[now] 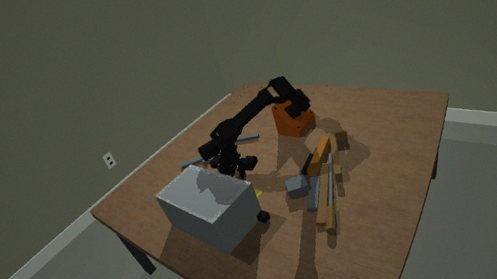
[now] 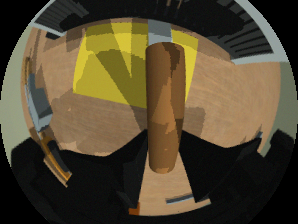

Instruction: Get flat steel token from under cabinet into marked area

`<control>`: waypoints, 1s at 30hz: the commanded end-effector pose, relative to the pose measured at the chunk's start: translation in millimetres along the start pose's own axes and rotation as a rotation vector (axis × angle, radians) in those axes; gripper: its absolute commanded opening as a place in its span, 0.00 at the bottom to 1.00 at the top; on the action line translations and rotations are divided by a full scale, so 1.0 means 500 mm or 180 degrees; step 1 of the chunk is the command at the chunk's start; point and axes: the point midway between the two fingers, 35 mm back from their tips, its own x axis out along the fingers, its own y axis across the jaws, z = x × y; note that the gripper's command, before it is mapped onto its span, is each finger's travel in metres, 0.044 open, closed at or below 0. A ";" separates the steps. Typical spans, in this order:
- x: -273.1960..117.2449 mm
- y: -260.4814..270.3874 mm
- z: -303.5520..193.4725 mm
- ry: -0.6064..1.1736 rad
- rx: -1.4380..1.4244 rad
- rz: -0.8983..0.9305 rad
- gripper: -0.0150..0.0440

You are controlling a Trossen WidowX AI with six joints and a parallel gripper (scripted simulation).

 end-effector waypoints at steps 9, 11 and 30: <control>0.002 0.000 -0.023 -0.0006 0.0004 0.0022 0.25; 0.002 0.000 -0.027 -0.0006 0.0004 0.0022 0.25; 0.002 -0.001 -0.065 -0.0004 0.0006 0.0022 0.25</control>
